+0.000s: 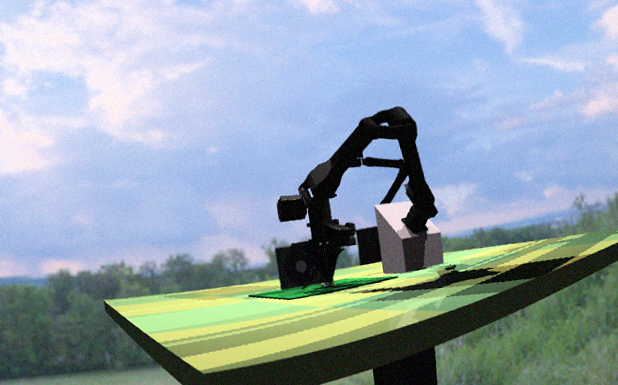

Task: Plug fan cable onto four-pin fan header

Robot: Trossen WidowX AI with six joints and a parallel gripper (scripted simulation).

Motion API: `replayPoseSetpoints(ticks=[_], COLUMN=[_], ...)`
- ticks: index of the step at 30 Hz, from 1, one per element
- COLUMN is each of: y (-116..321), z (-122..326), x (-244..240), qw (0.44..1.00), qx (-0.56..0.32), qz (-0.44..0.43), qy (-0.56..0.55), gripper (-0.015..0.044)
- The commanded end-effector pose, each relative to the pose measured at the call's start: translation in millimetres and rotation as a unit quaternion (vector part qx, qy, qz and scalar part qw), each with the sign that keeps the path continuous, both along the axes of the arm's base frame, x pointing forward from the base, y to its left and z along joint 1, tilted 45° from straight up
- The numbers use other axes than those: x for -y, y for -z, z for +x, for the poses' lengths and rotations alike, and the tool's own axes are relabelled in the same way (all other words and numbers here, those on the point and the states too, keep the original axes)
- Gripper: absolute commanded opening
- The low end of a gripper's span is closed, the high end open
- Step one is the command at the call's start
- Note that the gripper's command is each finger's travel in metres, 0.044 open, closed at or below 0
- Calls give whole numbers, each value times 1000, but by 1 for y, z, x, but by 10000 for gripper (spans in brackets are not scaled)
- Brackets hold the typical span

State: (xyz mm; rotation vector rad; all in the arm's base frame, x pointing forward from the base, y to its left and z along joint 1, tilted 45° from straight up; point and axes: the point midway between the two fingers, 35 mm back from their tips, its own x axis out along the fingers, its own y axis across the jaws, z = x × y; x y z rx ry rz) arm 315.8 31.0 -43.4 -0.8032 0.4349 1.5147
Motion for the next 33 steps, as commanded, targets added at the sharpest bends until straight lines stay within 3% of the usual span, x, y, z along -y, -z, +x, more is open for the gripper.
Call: replayPoseSetpoints(ticks=[1,4,14,22,29,33], y=[2,4,2,-37,-38,-70], z=[1,1,0,-3,-3,-14], x=[-3,-5,-2,37,36,4], qw=[1000,1000,1000,1000,1000,1000], qx=[0,0,0,0,0,-1], qz=[2,2,0,1,1,-1], qy=[1,1,0,1,1,2], gripper=[0,0,260,260,260,260])
